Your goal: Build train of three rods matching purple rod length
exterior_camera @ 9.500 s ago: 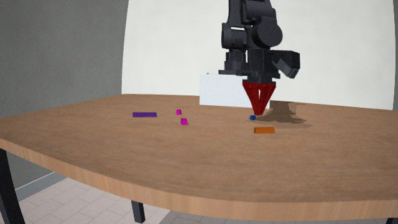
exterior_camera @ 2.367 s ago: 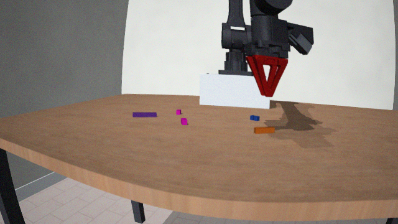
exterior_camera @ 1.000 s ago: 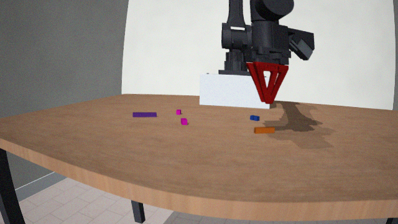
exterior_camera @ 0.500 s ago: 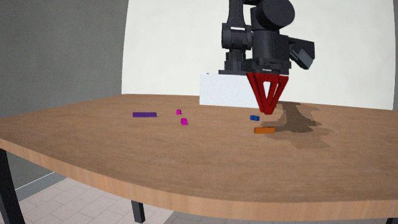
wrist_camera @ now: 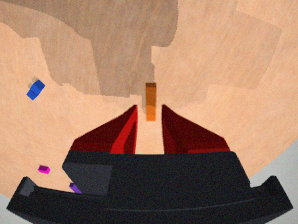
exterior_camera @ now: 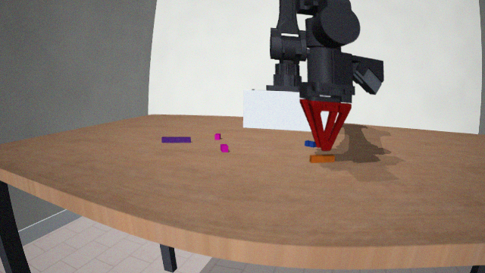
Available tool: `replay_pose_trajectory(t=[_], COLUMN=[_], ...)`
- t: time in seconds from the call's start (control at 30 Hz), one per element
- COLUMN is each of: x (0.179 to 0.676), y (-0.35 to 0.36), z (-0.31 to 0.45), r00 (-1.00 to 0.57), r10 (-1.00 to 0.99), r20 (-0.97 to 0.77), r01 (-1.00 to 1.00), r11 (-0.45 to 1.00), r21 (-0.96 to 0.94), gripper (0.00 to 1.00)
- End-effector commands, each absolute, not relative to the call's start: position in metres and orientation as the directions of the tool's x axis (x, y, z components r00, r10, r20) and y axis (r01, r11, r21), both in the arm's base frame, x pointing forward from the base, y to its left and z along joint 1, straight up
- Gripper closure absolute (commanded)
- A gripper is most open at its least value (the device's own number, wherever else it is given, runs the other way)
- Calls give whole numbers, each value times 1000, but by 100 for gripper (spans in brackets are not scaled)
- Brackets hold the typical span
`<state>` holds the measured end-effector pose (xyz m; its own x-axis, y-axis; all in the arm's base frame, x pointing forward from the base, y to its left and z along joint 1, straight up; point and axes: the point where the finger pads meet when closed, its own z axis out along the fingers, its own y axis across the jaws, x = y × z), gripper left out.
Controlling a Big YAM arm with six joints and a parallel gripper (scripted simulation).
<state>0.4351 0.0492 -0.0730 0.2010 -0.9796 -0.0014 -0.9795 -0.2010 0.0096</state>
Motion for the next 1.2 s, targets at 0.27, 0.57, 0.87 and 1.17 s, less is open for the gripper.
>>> replay_pose_trajectory(t=[0.27, 0.57, 0.87, 1.17], x=[448, 447, 447, 447], y=[45, 45, 45, 45], z=[-69, -69, -69, -69], r00=[203, 203, 203, 203], r10=[-979, -979, -979, -979], r20=[-3, -3, -3, -3], r01=[-979, -979, -979, -979], r11=[-203, -203, -203, -203], r21=[-29, -27, -27, -27], gripper=[77, 77, 77, 77])
